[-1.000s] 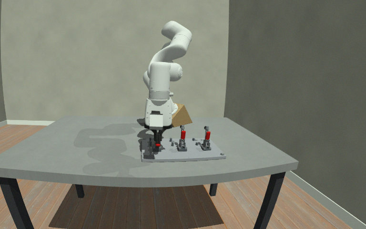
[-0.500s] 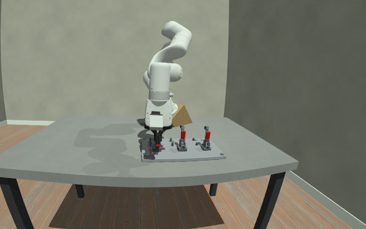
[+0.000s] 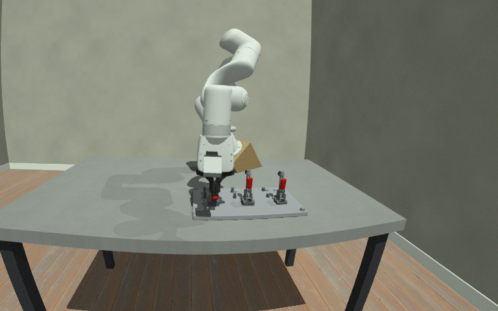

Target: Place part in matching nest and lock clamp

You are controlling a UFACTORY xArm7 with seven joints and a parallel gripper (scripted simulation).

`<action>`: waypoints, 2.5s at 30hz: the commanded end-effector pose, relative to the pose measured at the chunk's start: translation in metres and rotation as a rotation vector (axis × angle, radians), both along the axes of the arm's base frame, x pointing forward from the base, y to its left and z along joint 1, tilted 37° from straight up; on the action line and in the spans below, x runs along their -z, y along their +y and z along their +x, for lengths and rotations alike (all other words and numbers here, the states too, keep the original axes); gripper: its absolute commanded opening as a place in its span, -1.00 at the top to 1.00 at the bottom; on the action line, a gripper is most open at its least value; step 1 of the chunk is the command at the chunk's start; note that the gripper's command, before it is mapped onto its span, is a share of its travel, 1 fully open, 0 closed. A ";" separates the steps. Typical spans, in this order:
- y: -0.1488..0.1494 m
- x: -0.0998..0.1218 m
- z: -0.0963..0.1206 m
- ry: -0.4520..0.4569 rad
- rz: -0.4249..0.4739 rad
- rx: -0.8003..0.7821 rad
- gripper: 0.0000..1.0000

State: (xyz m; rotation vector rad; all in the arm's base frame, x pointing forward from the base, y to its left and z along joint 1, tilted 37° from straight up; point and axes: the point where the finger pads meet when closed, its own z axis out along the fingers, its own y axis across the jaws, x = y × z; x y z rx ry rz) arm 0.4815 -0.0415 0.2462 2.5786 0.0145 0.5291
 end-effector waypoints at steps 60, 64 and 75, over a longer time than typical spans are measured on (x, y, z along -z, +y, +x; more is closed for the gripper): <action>-0.001 0.002 0.002 -0.003 0.000 -0.002 1.00; 0.001 -0.001 0.001 -0.003 0.000 -0.002 1.00; 0.012 -0.020 -0.008 -0.003 0.000 -0.002 1.00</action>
